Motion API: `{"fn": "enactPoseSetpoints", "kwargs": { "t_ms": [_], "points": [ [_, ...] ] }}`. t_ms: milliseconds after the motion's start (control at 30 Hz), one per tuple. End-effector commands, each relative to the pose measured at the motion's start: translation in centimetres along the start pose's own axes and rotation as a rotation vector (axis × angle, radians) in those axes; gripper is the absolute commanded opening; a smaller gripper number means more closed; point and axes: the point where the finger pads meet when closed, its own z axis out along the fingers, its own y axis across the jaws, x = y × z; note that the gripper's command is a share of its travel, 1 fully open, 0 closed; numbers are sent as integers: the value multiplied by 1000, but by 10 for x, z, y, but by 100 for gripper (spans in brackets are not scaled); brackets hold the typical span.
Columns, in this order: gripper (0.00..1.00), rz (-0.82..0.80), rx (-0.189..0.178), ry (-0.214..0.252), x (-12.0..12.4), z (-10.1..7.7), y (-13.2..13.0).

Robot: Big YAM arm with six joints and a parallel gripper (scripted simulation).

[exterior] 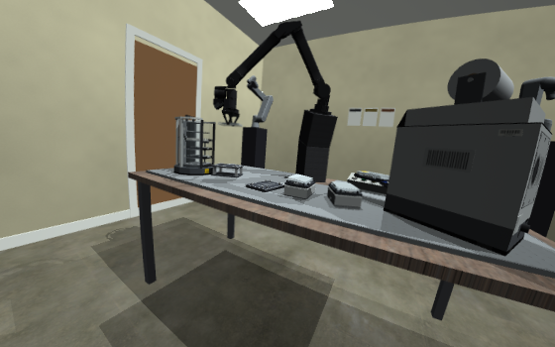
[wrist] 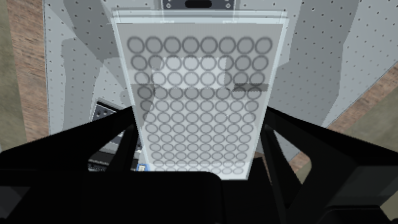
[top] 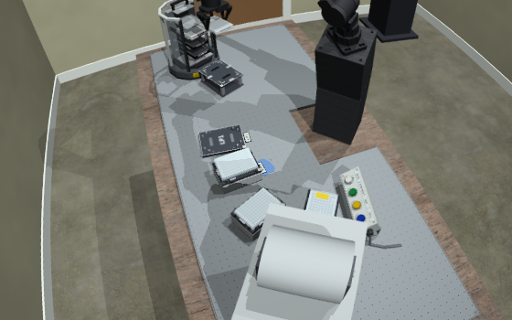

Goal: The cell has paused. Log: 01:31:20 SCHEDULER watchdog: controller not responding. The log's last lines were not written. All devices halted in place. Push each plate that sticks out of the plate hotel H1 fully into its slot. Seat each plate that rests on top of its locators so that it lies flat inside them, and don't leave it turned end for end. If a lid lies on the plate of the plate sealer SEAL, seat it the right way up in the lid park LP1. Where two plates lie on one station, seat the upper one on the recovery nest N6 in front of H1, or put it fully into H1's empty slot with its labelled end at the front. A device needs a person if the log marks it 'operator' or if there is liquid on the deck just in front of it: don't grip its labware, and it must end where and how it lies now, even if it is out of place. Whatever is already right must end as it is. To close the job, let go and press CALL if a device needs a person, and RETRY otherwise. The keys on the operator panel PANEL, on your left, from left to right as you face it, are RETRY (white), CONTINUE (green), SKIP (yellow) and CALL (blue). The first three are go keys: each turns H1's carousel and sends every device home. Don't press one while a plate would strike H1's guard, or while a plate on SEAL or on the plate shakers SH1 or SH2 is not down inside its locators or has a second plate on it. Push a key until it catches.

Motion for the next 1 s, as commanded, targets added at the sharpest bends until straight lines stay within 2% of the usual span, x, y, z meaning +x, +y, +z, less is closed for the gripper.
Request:
{"fn": "enactPoseSetpoints", "kwargs": {
  "t_ms": [0, 67, 600, 633, 967],
  "points": [
    [84, -15, -4, -40, -24, 1, 14],
    [84, -12, -3, -30, -21, 2, 13],
    [84, -15, -5, -39, -25, 17, 15],
    [84, -12, -3, -29, -22, 18, 14],
    [84, -15, -5, -38, -25, 28, 15]
  ]
}}
